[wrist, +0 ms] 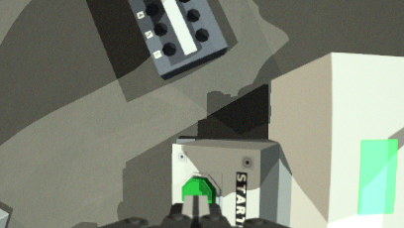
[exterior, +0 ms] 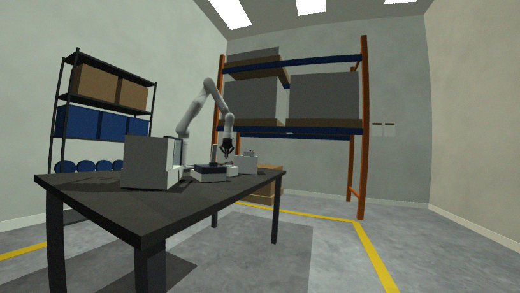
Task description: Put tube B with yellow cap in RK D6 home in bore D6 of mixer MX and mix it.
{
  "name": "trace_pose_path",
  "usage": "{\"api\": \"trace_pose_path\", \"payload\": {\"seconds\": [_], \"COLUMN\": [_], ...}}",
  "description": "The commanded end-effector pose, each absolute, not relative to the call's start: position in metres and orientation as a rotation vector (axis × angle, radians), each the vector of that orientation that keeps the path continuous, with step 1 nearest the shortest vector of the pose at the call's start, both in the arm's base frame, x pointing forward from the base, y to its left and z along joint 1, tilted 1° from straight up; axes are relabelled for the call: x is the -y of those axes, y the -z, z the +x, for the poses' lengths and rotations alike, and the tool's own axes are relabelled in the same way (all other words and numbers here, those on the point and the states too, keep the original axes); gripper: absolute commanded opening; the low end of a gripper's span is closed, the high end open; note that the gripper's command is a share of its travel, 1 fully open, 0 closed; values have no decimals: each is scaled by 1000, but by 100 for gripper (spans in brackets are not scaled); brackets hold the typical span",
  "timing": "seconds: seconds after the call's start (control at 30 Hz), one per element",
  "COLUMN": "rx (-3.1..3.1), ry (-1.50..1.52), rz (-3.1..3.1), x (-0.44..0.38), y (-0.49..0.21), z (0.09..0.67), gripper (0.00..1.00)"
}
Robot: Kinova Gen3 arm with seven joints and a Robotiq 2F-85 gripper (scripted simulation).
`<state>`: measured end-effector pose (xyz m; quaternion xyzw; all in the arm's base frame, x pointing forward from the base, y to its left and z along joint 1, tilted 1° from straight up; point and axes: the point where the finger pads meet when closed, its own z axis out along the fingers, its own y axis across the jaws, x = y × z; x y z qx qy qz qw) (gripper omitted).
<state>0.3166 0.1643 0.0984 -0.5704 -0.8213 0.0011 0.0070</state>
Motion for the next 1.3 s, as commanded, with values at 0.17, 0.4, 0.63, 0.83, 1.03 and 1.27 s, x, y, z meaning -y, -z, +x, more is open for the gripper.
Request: {"api": "trace_pose_path", "payload": {"seconds": [0.17,0.4,0.63,0.83,1.03,1.27], "rx": [2569,2569,2569,2569,2569,2569], "ry": [-1,-1,-1,-1,-1,-1], "rz": [-1784,-1784,-1784,-1784,-1784,-1784], "x": [-164,-164,-164,-164,-164,-164], "y": [-106,-116,-125,-130,-138,-146], "z": [317,317,317,317,318,318], "gripper": [10,10,10,10,10,10]}}
